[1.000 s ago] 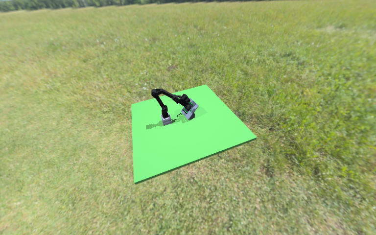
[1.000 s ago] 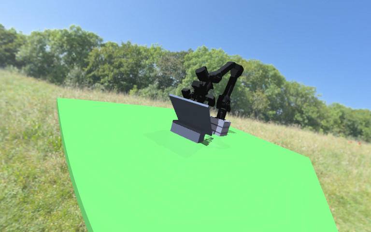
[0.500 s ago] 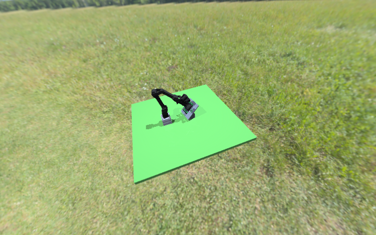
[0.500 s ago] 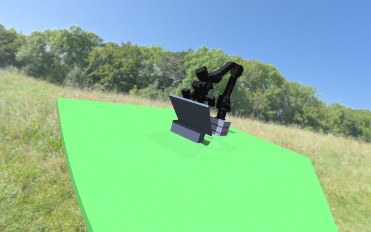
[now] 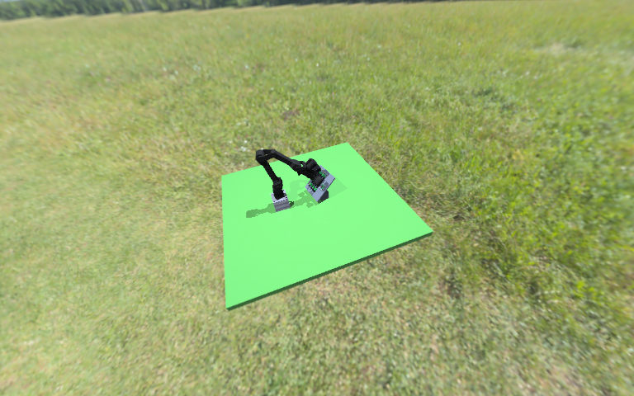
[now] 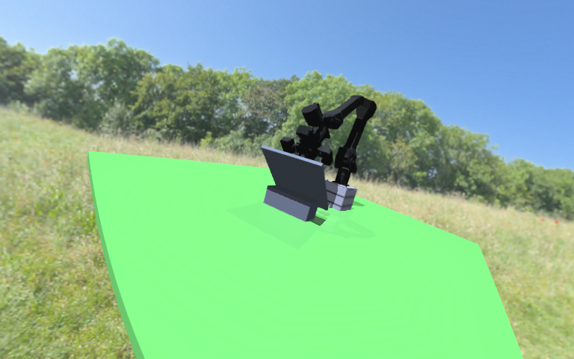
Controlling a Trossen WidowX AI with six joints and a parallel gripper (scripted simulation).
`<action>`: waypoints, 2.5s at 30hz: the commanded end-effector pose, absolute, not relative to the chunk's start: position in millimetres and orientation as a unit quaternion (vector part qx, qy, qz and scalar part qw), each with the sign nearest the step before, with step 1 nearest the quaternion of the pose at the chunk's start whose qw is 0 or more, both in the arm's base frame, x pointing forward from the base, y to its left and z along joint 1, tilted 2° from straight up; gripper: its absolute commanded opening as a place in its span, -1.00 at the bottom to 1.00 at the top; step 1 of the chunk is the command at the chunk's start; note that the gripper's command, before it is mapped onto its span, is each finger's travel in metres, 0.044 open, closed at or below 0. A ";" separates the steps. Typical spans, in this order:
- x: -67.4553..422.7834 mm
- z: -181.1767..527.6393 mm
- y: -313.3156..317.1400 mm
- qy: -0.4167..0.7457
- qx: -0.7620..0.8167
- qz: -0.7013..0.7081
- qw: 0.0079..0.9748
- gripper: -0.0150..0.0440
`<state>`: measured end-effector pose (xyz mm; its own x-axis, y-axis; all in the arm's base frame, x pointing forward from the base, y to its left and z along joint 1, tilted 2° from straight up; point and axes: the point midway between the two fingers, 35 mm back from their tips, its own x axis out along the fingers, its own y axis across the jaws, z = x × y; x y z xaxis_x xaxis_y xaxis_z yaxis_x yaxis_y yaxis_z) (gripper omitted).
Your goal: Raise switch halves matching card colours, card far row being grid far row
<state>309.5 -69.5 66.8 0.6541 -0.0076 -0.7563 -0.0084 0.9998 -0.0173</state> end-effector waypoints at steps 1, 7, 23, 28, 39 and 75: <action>310.2 65.8 -70.0 0.416 -0.009 -0.002 0.909 -0.49; 310.8 65.2 -70.0 0.416 -0.009 -0.002 0.909 -0.49; 312.2 63.6 -70.0 0.416 -0.009 -0.002 0.909 -0.49; 303.8 75.0 -70.4 0.413 -0.010 0.000 0.910 -0.49; 267.6 111.1 -69.5 0.406 -0.009 -0.002 0.914 -0.49; 268.8 49.4 10.8 0.418 -0.005 0.000 0.909 -0.49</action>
<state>266.7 11.4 53.7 0.6544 -0.0011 -0.7561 -0.0080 0.9999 -0.0083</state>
